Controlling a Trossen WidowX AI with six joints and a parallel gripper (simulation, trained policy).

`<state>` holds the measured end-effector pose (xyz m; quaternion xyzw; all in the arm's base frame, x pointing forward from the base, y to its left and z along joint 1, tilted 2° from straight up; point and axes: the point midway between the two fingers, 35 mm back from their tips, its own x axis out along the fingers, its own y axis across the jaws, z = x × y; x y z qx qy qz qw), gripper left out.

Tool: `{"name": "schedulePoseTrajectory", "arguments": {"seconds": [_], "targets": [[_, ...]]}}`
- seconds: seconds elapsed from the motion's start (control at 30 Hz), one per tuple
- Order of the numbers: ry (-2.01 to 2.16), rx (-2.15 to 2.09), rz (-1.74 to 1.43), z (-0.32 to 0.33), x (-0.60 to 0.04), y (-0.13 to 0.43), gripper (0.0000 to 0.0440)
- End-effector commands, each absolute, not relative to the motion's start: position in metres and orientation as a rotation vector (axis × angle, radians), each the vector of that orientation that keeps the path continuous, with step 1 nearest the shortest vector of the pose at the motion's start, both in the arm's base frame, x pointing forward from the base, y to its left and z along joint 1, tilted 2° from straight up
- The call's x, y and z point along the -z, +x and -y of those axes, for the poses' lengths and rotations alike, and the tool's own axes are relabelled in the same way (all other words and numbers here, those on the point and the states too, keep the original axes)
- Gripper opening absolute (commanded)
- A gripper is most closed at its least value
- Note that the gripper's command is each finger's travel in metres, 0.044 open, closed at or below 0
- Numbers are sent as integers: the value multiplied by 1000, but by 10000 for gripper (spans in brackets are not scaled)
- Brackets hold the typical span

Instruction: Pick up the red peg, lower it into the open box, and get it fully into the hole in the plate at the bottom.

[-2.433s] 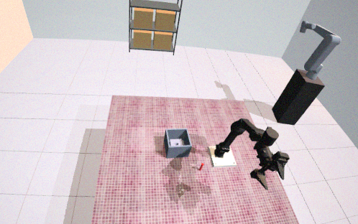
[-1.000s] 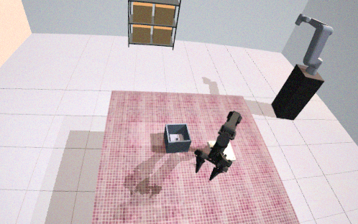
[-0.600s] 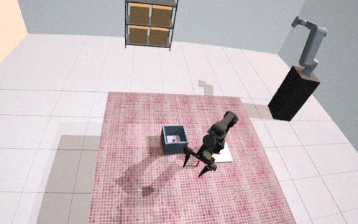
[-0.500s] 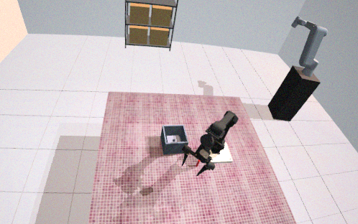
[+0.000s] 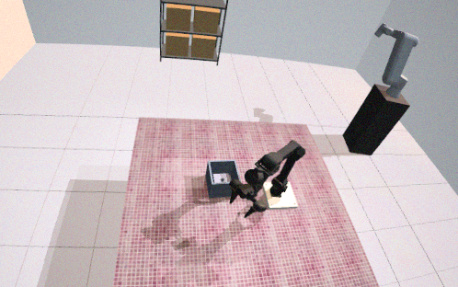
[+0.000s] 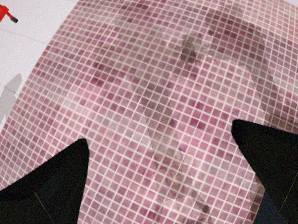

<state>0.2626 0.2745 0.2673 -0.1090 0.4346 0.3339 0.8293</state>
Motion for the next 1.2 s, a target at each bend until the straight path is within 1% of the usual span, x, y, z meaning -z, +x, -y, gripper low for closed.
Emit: {"name": "schedulePoseTrajectory", "arguments": {"seconds": [0.0, 0.63, 1.17], "targets": [[-164, -654, -983, -264, -259, 262, 440], [288, -224, -1318, -200, -209, 241, 440], [603, 227, -1554, -161, -165, 193, 440]]}}
